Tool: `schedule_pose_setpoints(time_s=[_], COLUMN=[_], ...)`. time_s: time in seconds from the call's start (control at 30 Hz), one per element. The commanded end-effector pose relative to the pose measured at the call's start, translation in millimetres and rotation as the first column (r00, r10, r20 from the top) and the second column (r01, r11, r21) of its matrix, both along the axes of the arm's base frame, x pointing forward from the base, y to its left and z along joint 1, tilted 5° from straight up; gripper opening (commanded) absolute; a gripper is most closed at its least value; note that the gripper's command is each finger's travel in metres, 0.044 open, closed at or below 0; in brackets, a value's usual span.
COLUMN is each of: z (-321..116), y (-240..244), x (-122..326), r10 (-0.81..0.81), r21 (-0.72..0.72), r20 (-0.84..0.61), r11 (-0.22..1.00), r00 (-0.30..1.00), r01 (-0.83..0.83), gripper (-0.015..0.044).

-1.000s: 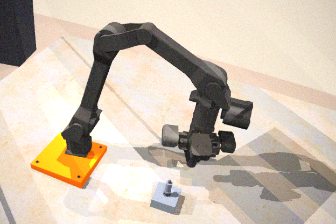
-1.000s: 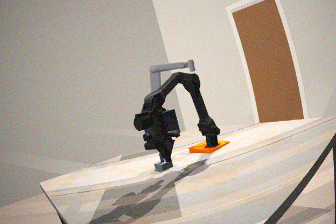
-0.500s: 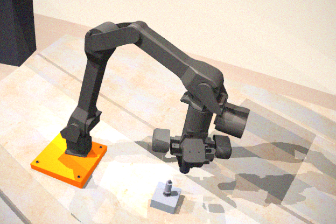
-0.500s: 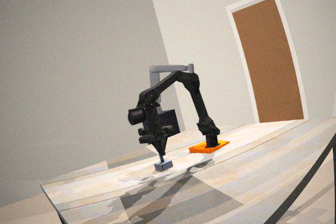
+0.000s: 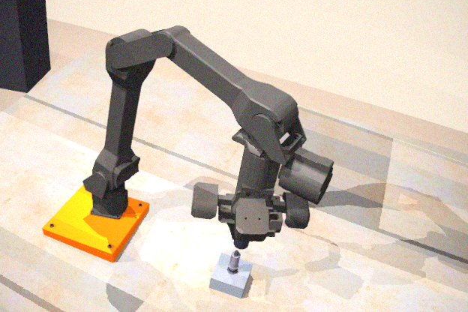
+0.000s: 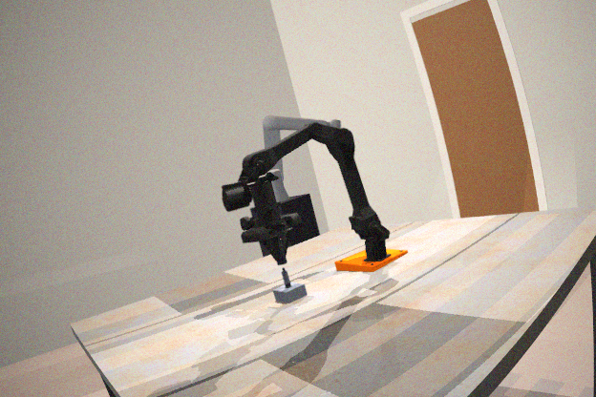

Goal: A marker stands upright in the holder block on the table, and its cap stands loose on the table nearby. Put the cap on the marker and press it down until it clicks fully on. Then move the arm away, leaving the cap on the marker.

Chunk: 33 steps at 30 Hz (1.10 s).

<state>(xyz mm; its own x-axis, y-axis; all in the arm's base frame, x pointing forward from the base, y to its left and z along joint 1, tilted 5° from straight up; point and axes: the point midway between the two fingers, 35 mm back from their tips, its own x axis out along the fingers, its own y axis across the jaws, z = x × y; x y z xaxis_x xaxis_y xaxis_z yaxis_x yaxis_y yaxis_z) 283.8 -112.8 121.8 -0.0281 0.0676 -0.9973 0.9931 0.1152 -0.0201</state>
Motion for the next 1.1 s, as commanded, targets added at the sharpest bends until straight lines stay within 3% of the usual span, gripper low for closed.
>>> schedule_pose_setpoints(time_s=[0.0, 1.07], z=[5, -38], y=[-7, -5], x=[-5, -5], r10=[0.005, 0.005], r21=[-0.005, -0.005], r20=[0.005, 0.005], r11=[1.000, 1.000], r00=[1.000, 1.000], r01=[-0.005, -0.005], gripper=[0.0000, 0.0000])
